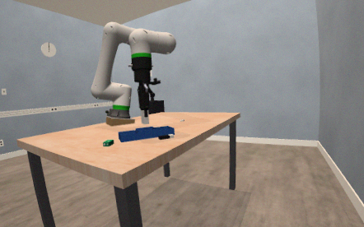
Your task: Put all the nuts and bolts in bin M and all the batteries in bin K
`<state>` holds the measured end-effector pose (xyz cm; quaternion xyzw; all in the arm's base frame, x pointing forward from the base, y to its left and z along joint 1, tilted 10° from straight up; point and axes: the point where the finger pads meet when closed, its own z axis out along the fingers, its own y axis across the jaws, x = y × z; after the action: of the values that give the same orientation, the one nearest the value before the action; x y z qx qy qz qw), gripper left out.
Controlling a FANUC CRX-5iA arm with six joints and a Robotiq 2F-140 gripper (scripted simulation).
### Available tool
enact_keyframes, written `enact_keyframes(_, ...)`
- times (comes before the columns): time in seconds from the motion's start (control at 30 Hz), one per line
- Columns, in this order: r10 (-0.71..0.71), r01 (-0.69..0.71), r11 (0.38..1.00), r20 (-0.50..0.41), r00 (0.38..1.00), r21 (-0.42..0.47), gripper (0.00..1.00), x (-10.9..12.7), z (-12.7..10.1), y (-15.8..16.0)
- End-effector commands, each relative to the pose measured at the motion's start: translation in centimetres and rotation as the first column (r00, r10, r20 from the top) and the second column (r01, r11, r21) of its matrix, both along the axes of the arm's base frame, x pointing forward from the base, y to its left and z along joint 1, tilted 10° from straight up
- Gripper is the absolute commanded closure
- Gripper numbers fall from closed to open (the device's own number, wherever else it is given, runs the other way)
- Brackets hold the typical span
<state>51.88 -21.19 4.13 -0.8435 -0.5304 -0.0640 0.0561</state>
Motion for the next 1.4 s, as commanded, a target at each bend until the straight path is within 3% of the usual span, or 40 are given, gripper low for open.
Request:
enact_keyframes(0.0, -0.049, 0.049, 0.999, -0.008, 0.999, 0.002, 0.67, -0.1, 0.0, -0.8)
enact_keyframes(0.2, -0.276, 0.277, 0.961, -0.046, 0.960, 0.007, 0.67, -0.6, -0.4, -5.8)
enact_keyframes(0.27, -0.276, 0.277, 0.961, -0.046, 0.960, 0.007, 0.67, -0.6, -0.4, -5.8)
enact_keyframes(0.3, -0.377, 0.379, 0.926, -0.065, 0.924, 0.006, 0.67, -0.7, -0.5, -6.6)
enact_keyframes(0.5, -0.541, 0.543, 0.840, -0.094, 0.836, 0.002, 0.67, -1.2, -0.9, -11.6)
enact_keyframes(0.77, -0.755, 0.761, 0.649, -0.134, 0.641, -0.018, 0.67, -1.9, -1.4, -18.2)
enact_keyframes(0.83, -0.755, 0.761, 0.649, -0.134, 0.641, -0.018, 0.67, -1.9, -1.4, -18.2)
enact_keyframes(0.87, -0.817, 0.824, 0.566, -0.148, 0.557, -0.028, 0.67, -2.0, -1.4, -19.0)
enact_keyframes(0.97, -0.856, 0.864, 0.503, -0.157, 0.492, -0.035, 0.67, -2.0, -1.4, -19.1)
enact_keyframes(1.33, -0.968, 0.982, 0.169, -0.199, 0.151, -0.078, 0.67, -2.0, -1.4, -19.1)
enact_keyframes(1.37, -0.968, 0.982, 0.169, -0.199, 0.151, -0.078, 0.67, -2.0, -1.4, -19.1)
